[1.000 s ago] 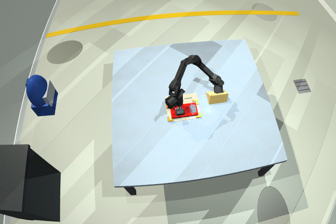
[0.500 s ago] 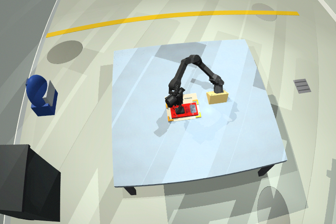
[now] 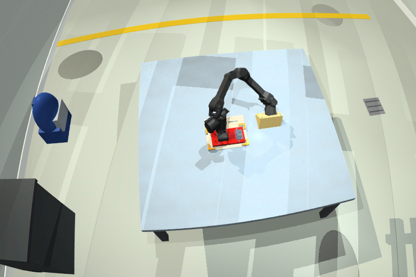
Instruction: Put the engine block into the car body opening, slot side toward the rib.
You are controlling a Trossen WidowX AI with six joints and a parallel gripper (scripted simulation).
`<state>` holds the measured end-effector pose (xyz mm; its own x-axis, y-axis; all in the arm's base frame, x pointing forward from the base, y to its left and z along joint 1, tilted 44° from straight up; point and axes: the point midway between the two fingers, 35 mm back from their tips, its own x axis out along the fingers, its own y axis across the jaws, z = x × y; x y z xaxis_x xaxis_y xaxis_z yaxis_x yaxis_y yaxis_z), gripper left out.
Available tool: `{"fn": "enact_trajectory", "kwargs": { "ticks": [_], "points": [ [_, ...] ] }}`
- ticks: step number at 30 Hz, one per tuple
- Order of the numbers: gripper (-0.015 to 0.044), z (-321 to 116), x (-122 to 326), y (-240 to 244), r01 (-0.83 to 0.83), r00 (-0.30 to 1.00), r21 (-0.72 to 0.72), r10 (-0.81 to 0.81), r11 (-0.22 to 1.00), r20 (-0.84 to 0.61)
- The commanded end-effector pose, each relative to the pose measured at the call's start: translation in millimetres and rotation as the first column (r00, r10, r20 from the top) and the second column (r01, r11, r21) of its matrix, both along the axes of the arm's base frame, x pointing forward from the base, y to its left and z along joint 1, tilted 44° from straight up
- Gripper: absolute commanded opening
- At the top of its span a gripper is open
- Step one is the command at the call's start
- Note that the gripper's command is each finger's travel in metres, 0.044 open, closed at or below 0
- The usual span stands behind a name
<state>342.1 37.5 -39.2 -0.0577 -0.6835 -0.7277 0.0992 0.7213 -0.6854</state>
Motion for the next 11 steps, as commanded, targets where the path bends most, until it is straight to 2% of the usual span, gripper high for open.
{"fn": "enact_trajectory", "kwargs": {
  "ticks": [1,11],
  "points": [
    [0.0,-0.5,-0.6,-0.3,0.007,1.0,0.003,-0.007,1.0,-0.001],
    [0.0,-0.5,-0.6,-0.3,0.007,1.0,0.003,-0.007,1.0,-0.001]
  ]
}}
